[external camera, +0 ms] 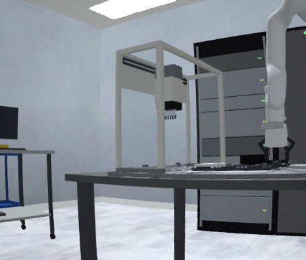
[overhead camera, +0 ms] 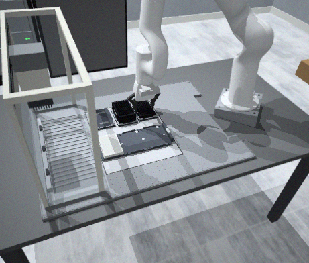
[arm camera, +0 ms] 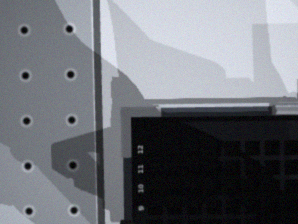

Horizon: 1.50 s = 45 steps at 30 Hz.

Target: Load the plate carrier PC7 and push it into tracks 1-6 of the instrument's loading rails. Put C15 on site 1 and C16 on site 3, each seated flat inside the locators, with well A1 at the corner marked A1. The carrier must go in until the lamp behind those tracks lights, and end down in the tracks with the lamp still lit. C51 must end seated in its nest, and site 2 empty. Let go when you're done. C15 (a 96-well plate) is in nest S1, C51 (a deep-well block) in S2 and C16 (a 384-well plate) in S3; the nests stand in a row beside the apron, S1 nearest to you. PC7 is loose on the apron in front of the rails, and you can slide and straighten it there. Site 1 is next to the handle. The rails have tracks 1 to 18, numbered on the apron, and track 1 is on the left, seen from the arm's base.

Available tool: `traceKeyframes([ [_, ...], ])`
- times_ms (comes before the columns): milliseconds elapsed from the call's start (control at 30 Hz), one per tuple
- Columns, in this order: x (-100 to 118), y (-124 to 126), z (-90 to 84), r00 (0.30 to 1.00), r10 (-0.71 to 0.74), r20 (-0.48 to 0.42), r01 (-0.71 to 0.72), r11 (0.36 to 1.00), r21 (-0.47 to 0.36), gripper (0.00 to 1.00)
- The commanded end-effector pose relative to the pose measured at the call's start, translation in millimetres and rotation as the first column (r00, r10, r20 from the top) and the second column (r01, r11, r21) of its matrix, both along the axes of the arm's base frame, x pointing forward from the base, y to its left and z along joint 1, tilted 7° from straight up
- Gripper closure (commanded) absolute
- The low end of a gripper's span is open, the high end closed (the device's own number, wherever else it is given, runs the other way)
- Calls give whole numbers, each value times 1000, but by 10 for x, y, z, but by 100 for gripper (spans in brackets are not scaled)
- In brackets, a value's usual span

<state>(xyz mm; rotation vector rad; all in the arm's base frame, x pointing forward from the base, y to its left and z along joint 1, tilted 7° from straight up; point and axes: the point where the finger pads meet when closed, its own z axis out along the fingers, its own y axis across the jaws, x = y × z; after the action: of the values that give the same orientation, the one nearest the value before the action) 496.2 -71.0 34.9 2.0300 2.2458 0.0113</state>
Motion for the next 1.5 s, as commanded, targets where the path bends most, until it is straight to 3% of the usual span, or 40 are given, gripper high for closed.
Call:
traceKeyframes([
  [0, 7, 0, 5, 1000, 0, 1, 0, 1000, 0, 100],
  [633, 7, 0, 5, 1000, 0, 1, 0, 1000, 0, 100],
  [1467, -6, 10, 151, 1000, 0, 2, 0, 1000, 0, 100],
])
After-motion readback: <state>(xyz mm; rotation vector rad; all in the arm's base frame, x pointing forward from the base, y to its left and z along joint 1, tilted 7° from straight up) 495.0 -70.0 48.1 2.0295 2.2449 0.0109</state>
